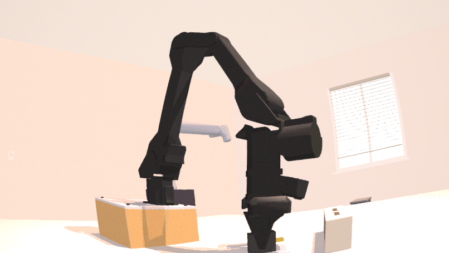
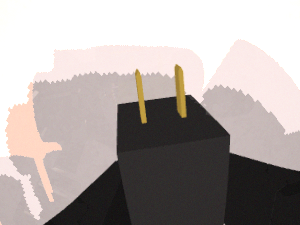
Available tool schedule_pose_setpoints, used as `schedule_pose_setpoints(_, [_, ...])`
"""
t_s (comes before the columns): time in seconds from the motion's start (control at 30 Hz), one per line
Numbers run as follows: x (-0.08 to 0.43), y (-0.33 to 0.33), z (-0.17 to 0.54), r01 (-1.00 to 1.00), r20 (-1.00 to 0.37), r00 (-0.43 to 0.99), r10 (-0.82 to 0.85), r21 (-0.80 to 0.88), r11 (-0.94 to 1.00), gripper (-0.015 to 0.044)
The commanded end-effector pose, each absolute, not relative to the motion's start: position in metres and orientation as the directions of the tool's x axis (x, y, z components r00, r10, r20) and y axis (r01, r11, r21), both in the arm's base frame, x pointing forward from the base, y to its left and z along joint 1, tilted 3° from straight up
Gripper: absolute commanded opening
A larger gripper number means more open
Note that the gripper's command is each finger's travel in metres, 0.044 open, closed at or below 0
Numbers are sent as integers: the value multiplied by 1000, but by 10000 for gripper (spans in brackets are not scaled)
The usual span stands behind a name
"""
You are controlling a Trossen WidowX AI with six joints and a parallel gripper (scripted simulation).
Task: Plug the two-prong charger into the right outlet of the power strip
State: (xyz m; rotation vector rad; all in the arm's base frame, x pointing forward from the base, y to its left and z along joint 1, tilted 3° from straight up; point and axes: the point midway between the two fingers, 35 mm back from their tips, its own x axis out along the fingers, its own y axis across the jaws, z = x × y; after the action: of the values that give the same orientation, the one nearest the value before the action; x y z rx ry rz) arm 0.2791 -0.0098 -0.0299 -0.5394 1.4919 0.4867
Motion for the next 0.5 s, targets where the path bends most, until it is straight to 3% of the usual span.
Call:
schedule_pose_setpoints(0.0, [279, -10, -26, -610, -999, 28, -26, -38, 791, 13])
schedule_pose_setpoints(0.47, [271, -11, 25, -609, -999, 25, -30, -39, 793, 0])
